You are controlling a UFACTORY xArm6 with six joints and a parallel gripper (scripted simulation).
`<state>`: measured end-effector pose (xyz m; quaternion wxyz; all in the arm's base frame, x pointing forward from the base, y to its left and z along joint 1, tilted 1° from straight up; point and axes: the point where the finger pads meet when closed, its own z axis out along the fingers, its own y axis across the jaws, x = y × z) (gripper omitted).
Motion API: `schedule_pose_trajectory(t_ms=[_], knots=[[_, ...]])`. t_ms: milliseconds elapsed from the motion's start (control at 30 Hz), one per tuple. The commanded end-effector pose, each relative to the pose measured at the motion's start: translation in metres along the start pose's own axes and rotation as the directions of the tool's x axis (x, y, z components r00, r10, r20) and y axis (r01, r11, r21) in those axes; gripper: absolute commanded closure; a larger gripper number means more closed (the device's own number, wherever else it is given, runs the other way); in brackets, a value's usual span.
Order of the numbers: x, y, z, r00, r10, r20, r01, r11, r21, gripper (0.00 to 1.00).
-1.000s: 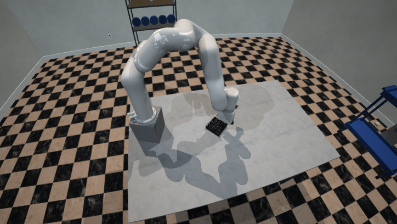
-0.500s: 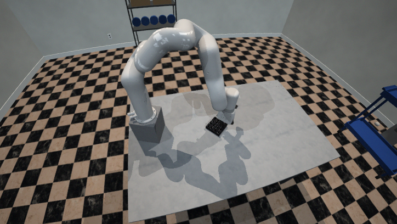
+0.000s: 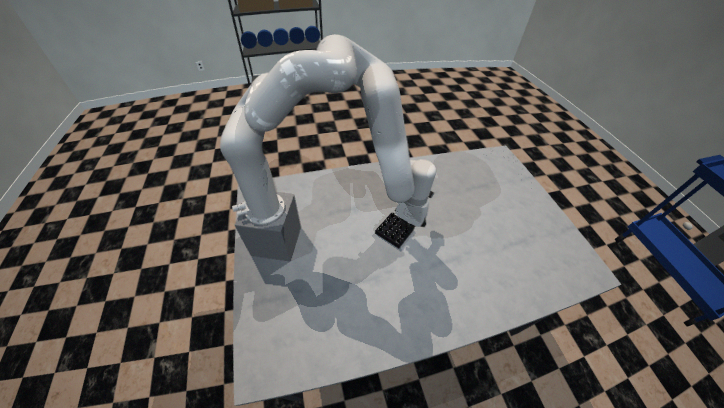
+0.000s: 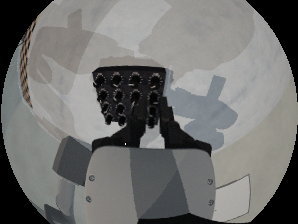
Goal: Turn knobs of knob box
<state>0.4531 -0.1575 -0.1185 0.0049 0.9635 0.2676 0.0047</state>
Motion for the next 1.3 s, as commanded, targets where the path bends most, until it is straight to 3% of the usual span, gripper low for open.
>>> schedule_pose_trajectory(t_ms=[0,1267], knots=[[0.001,0.001,-0.001,1.000,0.000,-0.003,0.000,1.000,-0.003,0.81],[0.001,0.001,0.011,1.000,0.000,-0.003,0.000,1.000,-0.003,0.81]])
